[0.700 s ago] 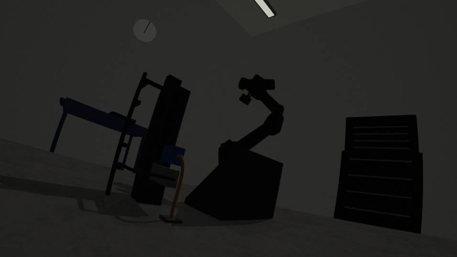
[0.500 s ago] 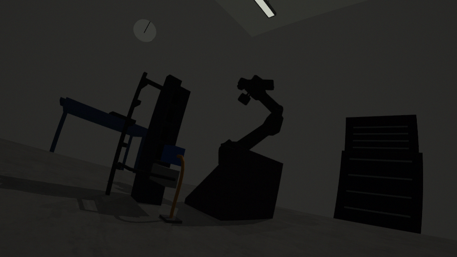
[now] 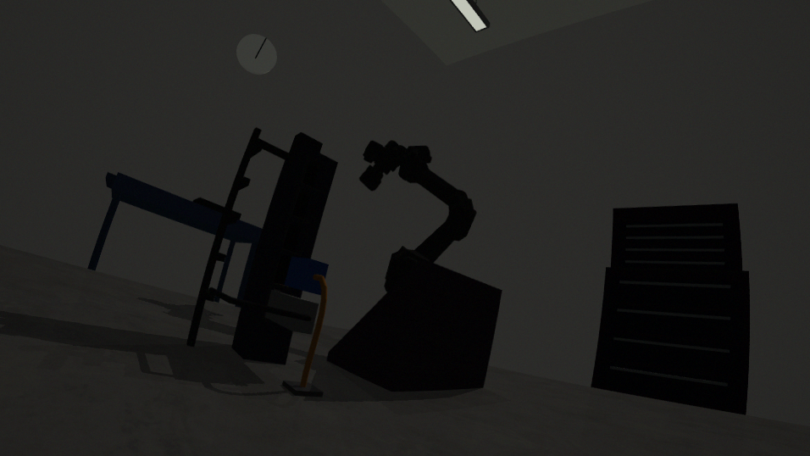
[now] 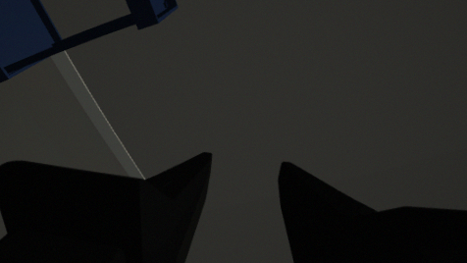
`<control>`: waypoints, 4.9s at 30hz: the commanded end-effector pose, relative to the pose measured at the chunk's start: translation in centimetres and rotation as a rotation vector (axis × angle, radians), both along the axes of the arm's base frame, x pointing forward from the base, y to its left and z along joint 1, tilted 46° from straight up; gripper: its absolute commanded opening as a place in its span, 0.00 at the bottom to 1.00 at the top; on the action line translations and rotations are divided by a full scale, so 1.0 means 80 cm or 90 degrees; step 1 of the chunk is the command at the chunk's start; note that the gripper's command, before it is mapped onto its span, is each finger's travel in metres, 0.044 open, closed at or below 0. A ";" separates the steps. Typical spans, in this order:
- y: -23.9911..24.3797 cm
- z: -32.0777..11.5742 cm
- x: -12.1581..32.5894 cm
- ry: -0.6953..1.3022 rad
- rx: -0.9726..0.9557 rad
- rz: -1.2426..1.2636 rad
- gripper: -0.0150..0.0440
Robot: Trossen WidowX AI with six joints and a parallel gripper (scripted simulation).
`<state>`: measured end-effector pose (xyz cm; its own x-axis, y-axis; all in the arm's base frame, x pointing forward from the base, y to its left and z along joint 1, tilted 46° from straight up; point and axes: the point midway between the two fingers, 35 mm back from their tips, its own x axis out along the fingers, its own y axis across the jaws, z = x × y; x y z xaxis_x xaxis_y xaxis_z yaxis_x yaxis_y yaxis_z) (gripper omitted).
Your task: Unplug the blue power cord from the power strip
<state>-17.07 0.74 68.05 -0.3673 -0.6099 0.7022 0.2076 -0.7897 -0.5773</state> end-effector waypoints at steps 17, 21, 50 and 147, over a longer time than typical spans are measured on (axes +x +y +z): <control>-0.176 -0.023 0.273 0.176 0.161 0.317 0.53; -0.194 -0.045 0.338 0.215 0.202 0.382 0.53; -0.107 -0.348 0.708 0.528 0.579 0.734 0.53; 0.005 -0.833 0.563 1.168 1.045 0.096 0.31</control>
